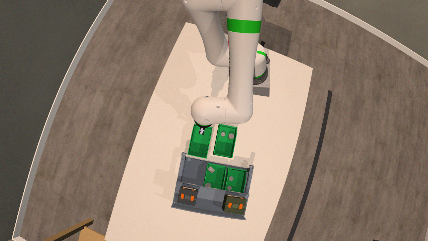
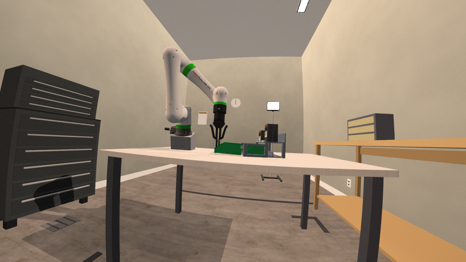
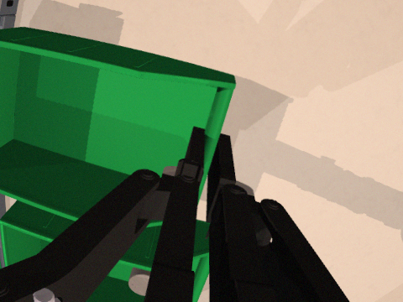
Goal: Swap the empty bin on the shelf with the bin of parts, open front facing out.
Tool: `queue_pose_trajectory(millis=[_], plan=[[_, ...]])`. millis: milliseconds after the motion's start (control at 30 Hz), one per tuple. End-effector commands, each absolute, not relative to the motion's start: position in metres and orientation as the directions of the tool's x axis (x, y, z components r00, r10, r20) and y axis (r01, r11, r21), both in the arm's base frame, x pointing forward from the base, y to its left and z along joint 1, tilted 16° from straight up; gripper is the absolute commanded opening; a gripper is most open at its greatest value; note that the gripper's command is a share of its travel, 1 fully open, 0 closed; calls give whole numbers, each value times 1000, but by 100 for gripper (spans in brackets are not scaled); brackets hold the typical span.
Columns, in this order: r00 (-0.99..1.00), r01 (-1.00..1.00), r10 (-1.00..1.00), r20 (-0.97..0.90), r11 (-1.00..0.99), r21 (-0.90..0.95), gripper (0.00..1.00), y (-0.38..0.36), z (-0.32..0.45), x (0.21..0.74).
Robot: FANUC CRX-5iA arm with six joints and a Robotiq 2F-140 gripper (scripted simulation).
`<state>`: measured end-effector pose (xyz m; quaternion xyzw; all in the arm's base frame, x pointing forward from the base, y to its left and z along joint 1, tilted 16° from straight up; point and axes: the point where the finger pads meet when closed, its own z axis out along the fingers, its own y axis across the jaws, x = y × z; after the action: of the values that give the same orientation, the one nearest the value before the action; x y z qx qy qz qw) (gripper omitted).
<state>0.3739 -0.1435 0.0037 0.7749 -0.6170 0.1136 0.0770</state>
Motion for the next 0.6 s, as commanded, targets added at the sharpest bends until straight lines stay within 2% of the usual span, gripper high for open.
queue_pose_trajectory(millis=[0, 567], plan=[[213, -974, -939, 272, -227, -22, 10, -144, 3, 375], [213, -974, -939, 272, -227, -22, 10, -146, -7, 376]])
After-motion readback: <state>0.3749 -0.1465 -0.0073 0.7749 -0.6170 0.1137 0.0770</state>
